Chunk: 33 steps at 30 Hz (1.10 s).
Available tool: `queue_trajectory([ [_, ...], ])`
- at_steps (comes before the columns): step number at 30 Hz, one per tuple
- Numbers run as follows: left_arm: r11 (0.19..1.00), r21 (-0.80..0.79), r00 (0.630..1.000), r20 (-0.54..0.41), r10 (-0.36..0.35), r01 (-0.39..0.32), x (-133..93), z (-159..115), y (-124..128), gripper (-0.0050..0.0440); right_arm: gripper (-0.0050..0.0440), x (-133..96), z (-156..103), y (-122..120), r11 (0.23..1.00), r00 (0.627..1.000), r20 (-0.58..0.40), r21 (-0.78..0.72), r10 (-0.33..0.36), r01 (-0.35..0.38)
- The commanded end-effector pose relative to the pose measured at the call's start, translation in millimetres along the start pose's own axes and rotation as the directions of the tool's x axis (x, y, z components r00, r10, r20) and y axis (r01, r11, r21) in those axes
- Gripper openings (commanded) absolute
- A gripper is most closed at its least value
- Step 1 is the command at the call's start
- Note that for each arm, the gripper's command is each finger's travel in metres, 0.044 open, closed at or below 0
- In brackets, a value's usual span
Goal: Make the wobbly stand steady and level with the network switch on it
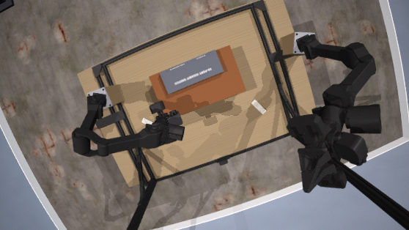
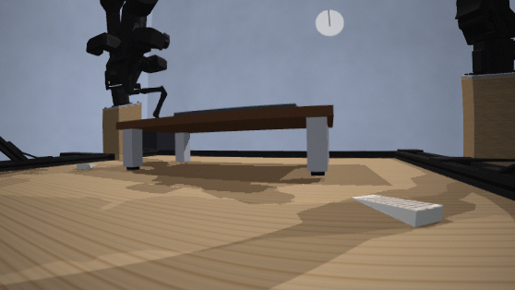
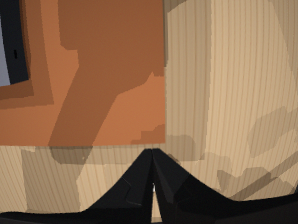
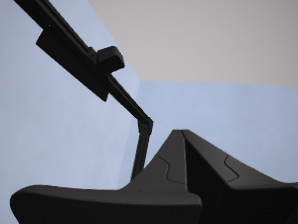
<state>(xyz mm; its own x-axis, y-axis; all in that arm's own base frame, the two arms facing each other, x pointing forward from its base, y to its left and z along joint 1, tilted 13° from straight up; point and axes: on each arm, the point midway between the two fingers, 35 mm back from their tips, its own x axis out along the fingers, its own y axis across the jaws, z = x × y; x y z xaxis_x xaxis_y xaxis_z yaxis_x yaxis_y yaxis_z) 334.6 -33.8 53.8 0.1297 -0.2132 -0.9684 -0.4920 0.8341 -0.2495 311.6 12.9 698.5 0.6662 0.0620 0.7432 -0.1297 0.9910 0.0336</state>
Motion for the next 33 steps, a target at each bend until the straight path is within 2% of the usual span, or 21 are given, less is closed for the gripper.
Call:
queue_trajectory([
  [1,1.0,0.0,1.0,0.0,0.0,0.0,0.0,0.0,0.0,0.0,0.0,2.0,-76.1,-3.3,1.0,0.982,-0.188,0.025,0.002,0.002],
  [7,1.0,0.0,1.0,0.0,0.0,0.0,0.0,0.0,0.0,0.0,0.0,2.0,-76.1,-3.3,1.0,0.982,-0.188,0.025,0.002,0.002],
  [12,1.0,0.0,1.0,0.0,0.0,0.0,0.0,0.0,0.0,0.0,0.0,-11.0,-155.7,-7.4,0.999,0.917,-0.399,0.046,-0.003,0.024],
  [15,1.0,0.0,1.0,0.0,0.0,0.0,0.0,0.0,0.0,0.0,0.0,-25.6,-201.5,-8.0,0.997,0.854,-0.52,0.061,0.001,0.036],
  [18,1.0,0.0,1.0,0.0,0.0,0.0,0.0,0.0,0.0,0.0,0.0,-44.7,-244.9,-8.0,0.996,0.776,-0.631,0.074,0.007,0.052],
  [24,1.0,0.0,1.0,0.0,0.0,0.0,0.0,0.0,0.0,0.0,0.0,-44.7,-244.9,-8.0,0.996,0.776,-0.631,0.074,0.007,0.052],
  [28,1.0,0.0,1.0,0.0,0.0,0.0,0.0,0.0,0.0,0.0,0.0,-74.4,-295.7,-8.7,0.994,0.658,-0.753,0.08,0.009,0.077],
  [33,1.0,0.0,1.0,0.0,0.0,0.0,0.0,0.0,0.0,0.0,0.0,-122.0,-353.4,-6.2,0.99,0.474,-0.88,0.091,0.027,0.112],
])
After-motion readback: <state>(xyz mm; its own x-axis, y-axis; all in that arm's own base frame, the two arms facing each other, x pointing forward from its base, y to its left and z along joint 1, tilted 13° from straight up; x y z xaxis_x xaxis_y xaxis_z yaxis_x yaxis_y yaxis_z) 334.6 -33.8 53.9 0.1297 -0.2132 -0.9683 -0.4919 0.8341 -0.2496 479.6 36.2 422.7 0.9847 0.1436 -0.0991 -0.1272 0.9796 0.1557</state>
